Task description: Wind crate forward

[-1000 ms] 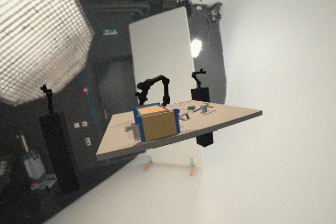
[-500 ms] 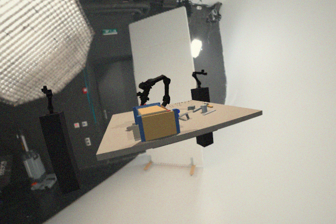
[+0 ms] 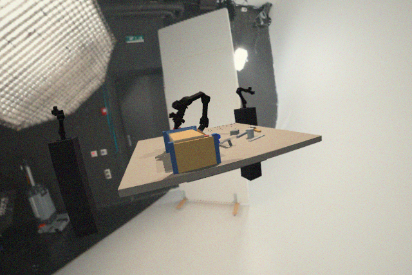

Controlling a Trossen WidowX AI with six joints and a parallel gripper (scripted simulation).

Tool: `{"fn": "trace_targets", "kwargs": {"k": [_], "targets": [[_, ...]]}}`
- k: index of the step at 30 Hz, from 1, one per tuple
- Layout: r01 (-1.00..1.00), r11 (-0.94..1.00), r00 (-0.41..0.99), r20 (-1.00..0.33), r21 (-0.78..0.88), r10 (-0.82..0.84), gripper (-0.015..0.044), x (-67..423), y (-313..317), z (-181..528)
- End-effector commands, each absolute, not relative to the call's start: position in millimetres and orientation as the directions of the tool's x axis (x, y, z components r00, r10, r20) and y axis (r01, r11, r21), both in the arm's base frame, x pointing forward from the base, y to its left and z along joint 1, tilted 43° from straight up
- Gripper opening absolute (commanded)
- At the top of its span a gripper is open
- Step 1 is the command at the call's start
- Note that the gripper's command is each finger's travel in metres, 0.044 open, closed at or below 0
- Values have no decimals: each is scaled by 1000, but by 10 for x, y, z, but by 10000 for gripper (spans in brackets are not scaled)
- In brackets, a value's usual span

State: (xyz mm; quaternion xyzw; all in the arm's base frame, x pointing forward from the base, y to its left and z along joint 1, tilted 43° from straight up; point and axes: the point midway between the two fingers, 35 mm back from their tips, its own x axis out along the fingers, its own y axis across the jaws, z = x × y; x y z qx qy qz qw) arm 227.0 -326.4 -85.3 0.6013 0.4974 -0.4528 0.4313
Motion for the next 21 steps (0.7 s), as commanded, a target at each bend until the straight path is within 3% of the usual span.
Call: {"fn": "trace_targets", "kwargs": {"k": [1,21], "targets": [[990,-123,95,-958,63,270,0,2323,-3005,-846],[990,-123,94,-958,62,272,0,2313,-2848,-718]]}}
